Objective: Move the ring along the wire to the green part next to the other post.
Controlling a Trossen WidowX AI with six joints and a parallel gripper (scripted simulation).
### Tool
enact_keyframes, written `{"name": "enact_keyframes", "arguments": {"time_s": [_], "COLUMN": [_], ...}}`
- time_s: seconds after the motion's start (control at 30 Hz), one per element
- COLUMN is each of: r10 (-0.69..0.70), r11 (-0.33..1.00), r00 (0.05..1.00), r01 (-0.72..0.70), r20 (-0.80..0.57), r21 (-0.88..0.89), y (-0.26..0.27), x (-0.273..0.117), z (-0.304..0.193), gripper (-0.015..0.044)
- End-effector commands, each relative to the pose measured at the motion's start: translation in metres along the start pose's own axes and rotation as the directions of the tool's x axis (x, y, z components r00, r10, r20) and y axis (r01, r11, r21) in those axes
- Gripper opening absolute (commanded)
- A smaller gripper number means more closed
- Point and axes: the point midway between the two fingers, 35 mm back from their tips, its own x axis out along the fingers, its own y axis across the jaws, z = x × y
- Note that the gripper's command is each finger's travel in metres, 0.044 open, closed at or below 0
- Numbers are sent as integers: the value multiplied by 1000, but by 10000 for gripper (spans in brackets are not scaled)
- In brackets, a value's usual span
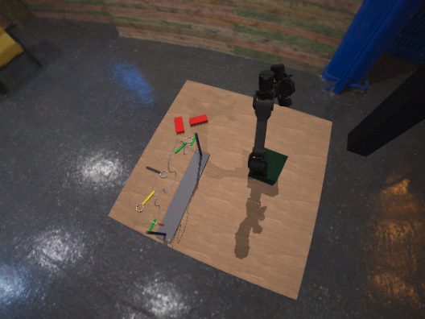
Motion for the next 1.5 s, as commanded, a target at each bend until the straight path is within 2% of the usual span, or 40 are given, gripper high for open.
{"name": "enact_keyframes", "arguments": {"time_s": [0.0,0.37,0.73,1.13,1.47], "r10": [72,315,536,728,830], "r11": [995,905,702,376,64], "r00": [997,942,816,599,368], "r01": [-74,-334,-573,-756,-810], "r20": [-27,-114,-217,-334,-419], "r21": [-67,-263,-422,-537,-583], "y": [14,55,78,82,67], "x": [-20,-97,-184,-288,-376], "z": [-14,-53,-91,-124,-142], "gripper": [160,160,160,160,160]}}
